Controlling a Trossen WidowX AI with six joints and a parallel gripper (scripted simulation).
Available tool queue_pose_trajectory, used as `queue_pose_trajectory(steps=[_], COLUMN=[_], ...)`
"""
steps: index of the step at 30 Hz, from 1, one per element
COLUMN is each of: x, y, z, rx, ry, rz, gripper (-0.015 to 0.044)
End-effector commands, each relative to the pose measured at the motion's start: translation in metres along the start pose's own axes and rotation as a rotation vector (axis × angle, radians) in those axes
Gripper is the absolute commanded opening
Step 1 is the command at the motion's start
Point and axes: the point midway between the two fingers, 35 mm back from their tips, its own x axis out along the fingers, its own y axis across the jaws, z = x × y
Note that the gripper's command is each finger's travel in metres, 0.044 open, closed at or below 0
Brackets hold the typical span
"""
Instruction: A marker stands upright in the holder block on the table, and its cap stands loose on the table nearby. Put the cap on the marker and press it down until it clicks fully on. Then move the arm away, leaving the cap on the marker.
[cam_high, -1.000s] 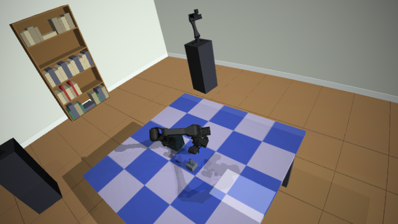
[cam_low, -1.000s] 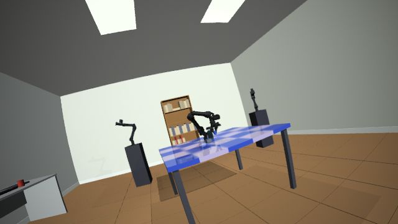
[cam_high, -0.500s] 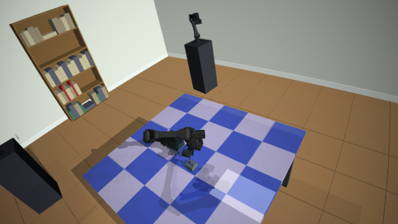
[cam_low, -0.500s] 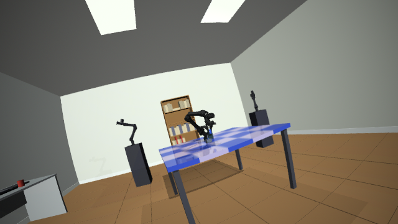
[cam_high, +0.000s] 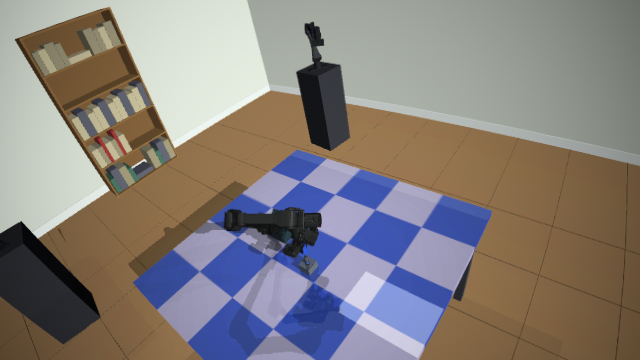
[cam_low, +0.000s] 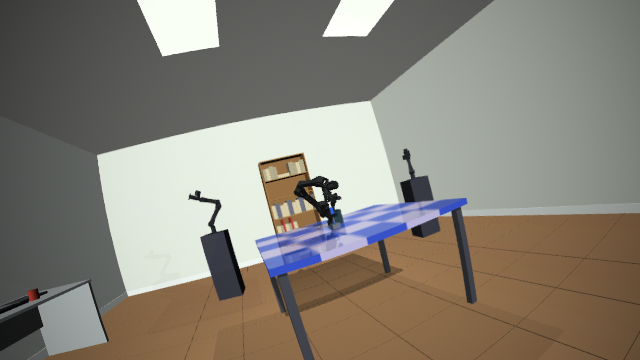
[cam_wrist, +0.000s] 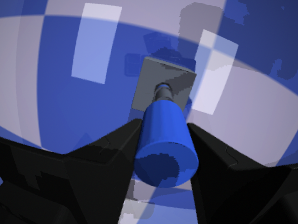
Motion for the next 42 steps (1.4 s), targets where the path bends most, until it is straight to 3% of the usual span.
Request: queue_pose_trajectory(steps=[1,42], x=[0.004,0.056], y=[-0.002,-0.002], z=[-0.001,0.0], rx=[-0.004,-0.003], ry=[0.0,-0.001], rz=[-0.005,-0.007], gripper=[0.0,0.0])
